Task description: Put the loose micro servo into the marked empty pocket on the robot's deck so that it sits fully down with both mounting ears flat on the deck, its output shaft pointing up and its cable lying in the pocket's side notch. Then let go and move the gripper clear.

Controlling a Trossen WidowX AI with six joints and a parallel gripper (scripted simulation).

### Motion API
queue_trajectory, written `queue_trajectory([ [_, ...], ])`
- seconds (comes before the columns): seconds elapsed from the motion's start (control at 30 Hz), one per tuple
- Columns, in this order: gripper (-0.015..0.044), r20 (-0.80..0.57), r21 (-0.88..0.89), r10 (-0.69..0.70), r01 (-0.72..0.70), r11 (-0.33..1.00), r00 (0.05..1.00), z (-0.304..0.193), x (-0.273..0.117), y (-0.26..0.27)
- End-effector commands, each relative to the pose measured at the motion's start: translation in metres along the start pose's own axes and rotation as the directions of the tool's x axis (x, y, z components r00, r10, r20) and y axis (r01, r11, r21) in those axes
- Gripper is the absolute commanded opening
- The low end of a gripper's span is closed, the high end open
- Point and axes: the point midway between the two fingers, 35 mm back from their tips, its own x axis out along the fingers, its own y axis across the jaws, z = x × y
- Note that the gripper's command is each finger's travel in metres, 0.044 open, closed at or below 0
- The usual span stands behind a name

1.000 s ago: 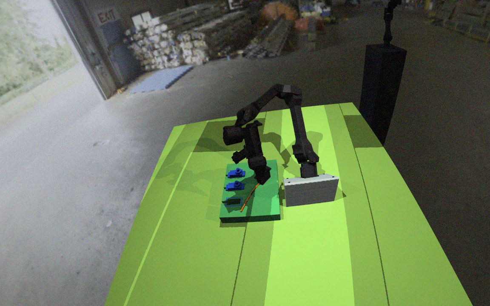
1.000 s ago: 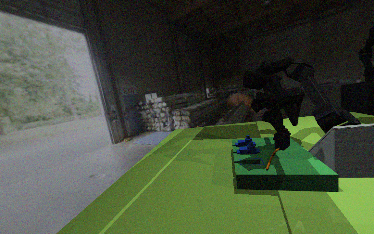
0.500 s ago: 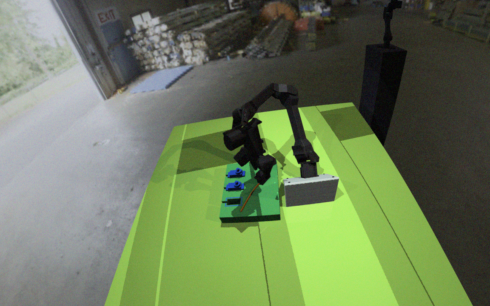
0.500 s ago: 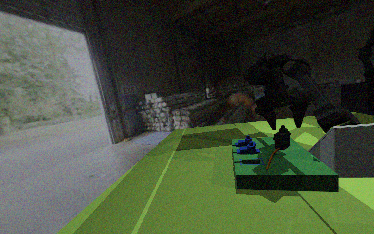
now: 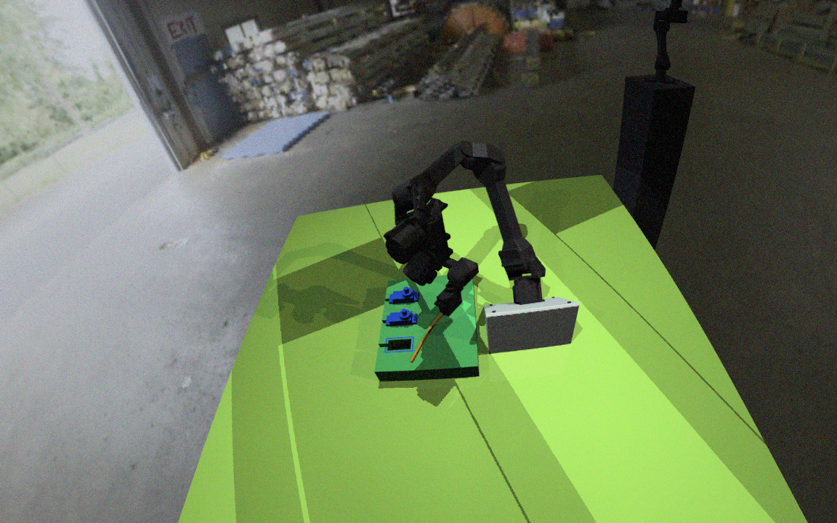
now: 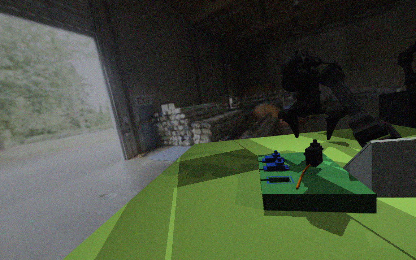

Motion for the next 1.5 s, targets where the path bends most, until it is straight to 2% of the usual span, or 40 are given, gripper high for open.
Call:
queue_trajectory([
  [0.0, 0.0440, -0.008, -0.024, -0.019, 0.019, 1.000, 1.000, 0.000, -0.001, -0.002],
  [0.27, 0.0440, -0.008, -0.024, -0.020, 0.019, 1.000, 1.000, 0.000, 0.024, -0.003],
  [0.9, 0.0440, -0.009, -0.023, -0.020, 0.020, 1.000, 1.000, -0.001, 0.045, -0.003],
  [1.3, 0.0125, -0.009, -0.023, -0.020, 0.020, 1.000, 1.000, -0.001, 0.045, -0.003],
  [1.47, 0.0092, -0.009, -0.023, -0.020, 0.020, 1.000, 1.000, -0.001, 0.045, -0.003],
])
